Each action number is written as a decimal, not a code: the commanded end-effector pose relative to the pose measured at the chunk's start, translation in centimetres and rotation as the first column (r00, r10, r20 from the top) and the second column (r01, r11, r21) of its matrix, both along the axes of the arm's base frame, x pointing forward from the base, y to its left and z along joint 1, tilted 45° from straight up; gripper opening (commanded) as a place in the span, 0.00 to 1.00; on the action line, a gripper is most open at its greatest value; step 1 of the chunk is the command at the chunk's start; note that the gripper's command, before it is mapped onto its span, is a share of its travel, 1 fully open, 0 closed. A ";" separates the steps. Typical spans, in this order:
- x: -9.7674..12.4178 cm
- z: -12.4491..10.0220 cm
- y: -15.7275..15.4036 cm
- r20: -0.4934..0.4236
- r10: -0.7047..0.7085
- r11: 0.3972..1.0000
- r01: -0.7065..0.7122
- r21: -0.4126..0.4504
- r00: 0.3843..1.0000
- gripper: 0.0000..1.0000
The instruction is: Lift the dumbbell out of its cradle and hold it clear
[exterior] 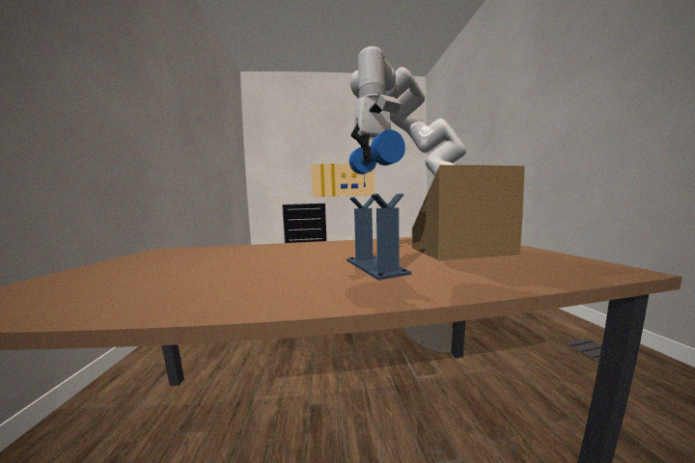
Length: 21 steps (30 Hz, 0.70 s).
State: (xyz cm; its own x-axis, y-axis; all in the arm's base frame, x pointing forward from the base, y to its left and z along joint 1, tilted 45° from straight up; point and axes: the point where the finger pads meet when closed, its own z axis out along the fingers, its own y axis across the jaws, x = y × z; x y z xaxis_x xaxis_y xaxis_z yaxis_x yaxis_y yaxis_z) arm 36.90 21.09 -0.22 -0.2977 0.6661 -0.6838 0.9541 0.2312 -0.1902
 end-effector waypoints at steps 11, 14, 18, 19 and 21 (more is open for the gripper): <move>0.0 0.9 1.0 0.003 0.002 1.000 -0.002 0.005 1.000 0.00; 0.0 1.0 1.0 0.003 0.002 1.000 -0.002 0.005 1.000 0.00; 0.0 1.0 1.0 0.003 0.002 1.000 -0.002 0.005 1.000 0.00; 0.0 1.0 1.0 0.003 0.002 1.000 -0.002 0.005 1.000 0.00; 0.0 1.0 1.0 0.003 0.002 1.000 -0.002 0.005 1.000 0.00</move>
State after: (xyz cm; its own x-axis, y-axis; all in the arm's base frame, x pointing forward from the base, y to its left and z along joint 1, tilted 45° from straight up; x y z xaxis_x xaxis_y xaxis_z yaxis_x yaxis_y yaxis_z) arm 36.83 21.94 0.64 -0.2978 0.6667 -0.6833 0.9541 0.2315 -0.1900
